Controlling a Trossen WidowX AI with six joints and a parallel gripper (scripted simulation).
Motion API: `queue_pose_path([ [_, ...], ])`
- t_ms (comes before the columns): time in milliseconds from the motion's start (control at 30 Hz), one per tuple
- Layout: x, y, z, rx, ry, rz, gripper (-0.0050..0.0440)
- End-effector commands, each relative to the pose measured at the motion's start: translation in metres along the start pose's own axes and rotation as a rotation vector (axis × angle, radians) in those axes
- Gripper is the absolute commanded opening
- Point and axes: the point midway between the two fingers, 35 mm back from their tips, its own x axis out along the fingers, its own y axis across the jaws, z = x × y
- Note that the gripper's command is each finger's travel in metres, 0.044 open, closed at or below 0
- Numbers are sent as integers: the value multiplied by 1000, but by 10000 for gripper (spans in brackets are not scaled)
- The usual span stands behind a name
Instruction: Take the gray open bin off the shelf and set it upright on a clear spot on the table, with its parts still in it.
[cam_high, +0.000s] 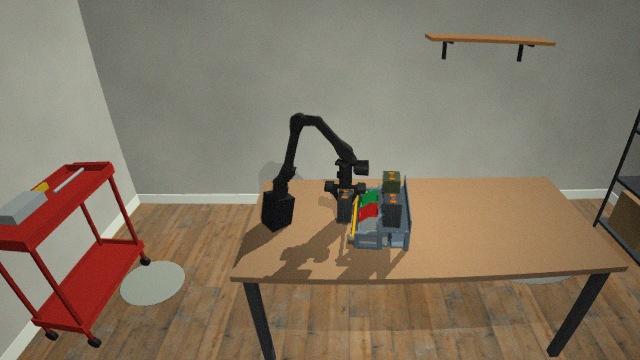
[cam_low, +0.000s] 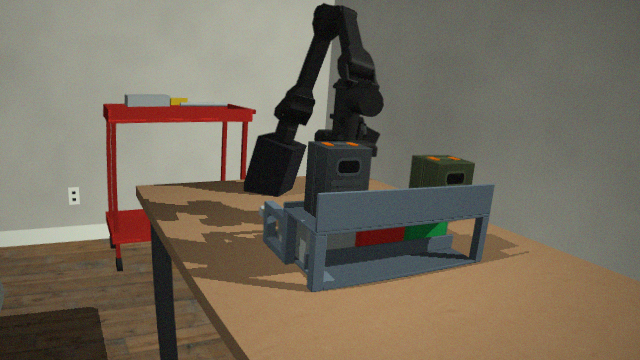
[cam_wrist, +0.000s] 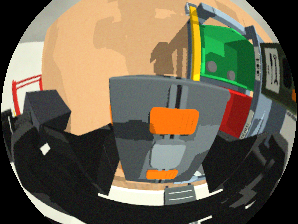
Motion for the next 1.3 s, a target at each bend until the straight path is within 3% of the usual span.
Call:
queue_pose_path([
  [0,-14,-10,2,-8,3,-55,0],
  [1267,-12,-8,2,-7,3,-50,0],
])
